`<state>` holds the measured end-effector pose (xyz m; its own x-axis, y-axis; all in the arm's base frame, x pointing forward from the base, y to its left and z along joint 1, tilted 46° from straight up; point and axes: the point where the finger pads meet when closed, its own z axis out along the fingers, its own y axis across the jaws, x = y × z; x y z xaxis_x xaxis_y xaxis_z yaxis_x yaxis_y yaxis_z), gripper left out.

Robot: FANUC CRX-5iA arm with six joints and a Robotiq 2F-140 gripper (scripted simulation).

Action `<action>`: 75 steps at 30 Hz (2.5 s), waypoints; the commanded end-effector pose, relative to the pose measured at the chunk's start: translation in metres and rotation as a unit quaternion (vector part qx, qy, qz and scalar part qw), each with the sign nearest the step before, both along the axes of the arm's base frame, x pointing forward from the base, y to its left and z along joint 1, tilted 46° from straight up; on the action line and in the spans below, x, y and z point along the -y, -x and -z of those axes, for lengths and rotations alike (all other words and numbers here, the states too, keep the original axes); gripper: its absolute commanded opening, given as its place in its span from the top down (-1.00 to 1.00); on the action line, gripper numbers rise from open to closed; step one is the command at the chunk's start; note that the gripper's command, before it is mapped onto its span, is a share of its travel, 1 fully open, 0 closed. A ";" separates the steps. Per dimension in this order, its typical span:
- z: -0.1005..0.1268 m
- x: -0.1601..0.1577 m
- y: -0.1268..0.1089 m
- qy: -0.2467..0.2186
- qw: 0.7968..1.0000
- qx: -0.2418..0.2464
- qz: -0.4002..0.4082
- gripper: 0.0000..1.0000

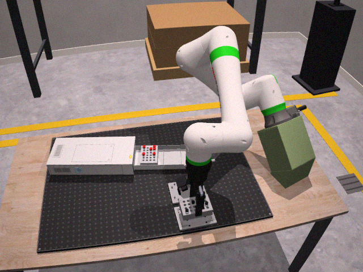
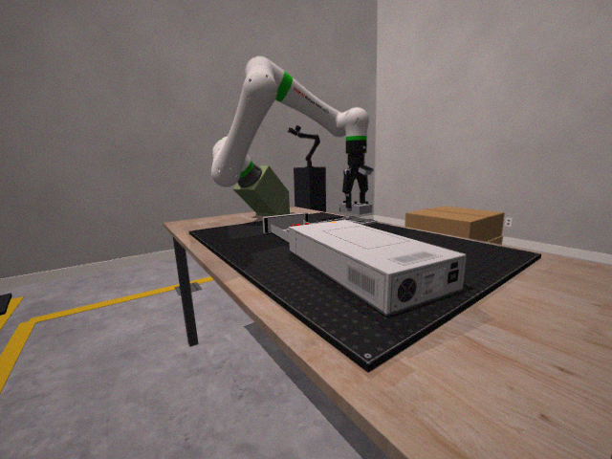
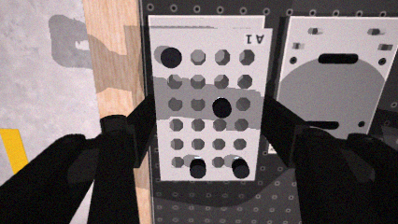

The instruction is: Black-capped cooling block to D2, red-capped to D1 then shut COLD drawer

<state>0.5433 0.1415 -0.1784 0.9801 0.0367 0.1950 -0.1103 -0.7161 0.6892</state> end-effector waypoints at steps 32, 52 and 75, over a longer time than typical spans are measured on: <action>0.004 0.003 -0.002 -0.001 1.000 0.001 -0.001 0.80; 0.008 0.007 -0.003 -0.001 1.000 0.001 -0.001 0.80; 0.007 0.006 -0.002 -0.001 1.000 0.001 -0.001 0.80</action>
<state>0.5452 0.1333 -0.1865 0.9801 0.0366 0.1950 -0.1104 -0.7161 0.6892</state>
